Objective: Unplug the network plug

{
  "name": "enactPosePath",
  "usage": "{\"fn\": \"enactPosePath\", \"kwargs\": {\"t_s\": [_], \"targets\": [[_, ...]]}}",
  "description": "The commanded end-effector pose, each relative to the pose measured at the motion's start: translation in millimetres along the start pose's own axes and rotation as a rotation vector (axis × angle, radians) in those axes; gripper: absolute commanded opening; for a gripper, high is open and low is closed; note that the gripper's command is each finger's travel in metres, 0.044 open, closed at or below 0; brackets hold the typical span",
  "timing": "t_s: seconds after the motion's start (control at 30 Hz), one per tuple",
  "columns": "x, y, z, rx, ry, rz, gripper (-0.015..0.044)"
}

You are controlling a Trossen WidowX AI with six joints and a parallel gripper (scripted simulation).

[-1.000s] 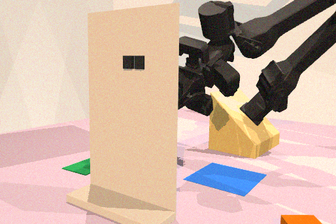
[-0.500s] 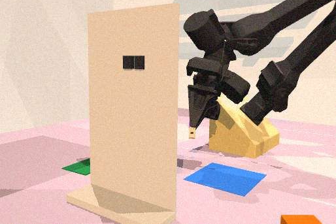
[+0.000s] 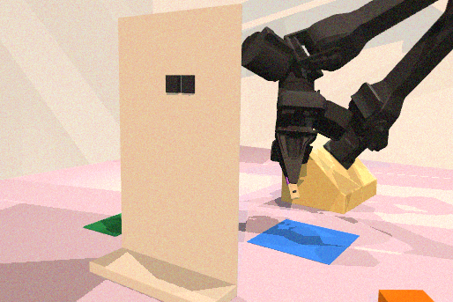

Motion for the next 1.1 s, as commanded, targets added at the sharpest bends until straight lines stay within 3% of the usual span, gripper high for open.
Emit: {"fn": "enactPosePath", "kwargs": {"t_s": [0.0, 1.07], "targets": [[-3, -3, 0, 0.024, -0.049, -0.027, 0.0000], [-8, 7, 18, 0.038, -0.088, -0.045, 0.0000]]}}
Point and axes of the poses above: the point midway between the two fingers, 35 mm back from their tips, its own z axis out along the fingers, its own y axis across the jaws, x = y × z, the point moved 8 cm from there along -z, back along the fingers, and after that the axes turned 15 degrees about -z, right-handed, at the moved point
